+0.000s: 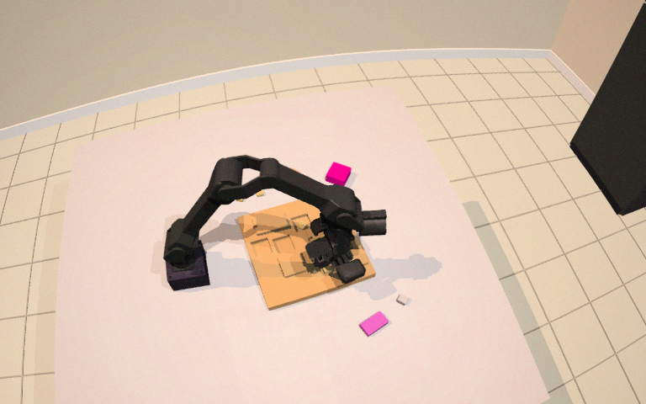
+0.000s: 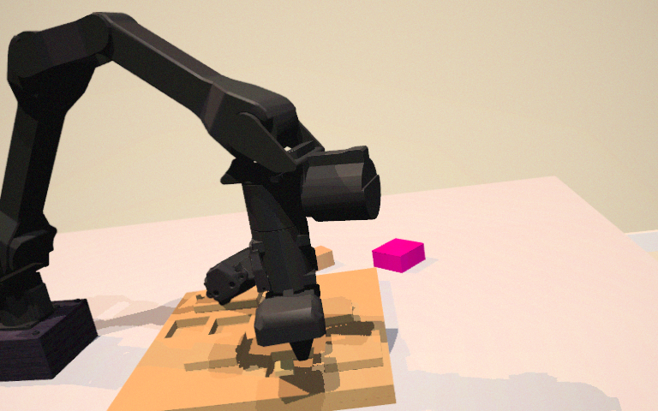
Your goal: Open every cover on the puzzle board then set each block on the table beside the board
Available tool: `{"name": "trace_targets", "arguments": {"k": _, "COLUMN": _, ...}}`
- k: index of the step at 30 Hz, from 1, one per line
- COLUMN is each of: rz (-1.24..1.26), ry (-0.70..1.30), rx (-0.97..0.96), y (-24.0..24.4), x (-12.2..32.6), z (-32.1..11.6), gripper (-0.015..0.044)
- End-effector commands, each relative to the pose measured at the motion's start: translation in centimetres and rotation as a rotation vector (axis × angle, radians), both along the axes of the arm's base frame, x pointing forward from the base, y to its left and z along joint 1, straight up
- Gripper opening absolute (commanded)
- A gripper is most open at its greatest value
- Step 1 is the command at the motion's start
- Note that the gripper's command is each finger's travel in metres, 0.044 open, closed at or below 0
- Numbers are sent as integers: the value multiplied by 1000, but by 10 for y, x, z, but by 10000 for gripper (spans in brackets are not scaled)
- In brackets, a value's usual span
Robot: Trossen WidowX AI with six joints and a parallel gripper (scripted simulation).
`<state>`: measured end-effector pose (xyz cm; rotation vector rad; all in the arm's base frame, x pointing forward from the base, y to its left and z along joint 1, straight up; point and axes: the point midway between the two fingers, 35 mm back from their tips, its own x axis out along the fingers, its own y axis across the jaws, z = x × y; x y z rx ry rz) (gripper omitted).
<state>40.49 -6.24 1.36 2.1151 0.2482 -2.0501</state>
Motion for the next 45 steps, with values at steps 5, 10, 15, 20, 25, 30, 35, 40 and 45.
{"name": "trace_targets", "arguments": {"k": 5, "rz": 5, "ry": -2, "rx": 3, "y": -1, "x": -12, "z": 3, "gripper": 0}}
{"name": "trace_targets", "arguments": {"k": 10, "rz": 5, "ry": -5, "rx": 4, "y": -2, "x": -18, "z": 4, "gripper": 0}}
{"name": "trace_targets", "arguments": {"k": 15, "rz": 5, "ry": -7, "rx": 4, "y": -3, "x": -23, "z": 5, "gripper": 0}}
{"name": "trace_targets", "arguments": {"k": 20, "rz": 5, "ry": -7, "rx": 4, "y": -3, "x": -23, "z": 5, "gripper": 0}}
{"name": "trace_targets", "arguments": {"k": 25, "rz": 5, "ry": -7, "rx": 4, "y": -3, "x": -23, "z": 5, "gripper": 0}}
{"name": "trace_targets", "arguments": {"k": 30, "rz": 5, "ry": -7, "rx": 4, "y": -3, "x": -23, "z": 5, "gripper": 0}}
{"name": "trace_targets", "arguments": {"k": 35, "rz": 5, "ry": -7, "rx": 4, "y": -3, "x": -23, "z": 5, "gripper": 0}}
{"name": "trace_targets", "arguments": {"k": 40, "rz": 5, "ry": -7, "rx": 4, "y": -3, "x": -23, "z": 5, "gripper": 0}}
{"name": "trace_targets", "arguments": {"k": 45, "rz": 1, "ry": -5, "rx": 0, "y": -3, "x": -23, "z": 5, "gripper": 0}}
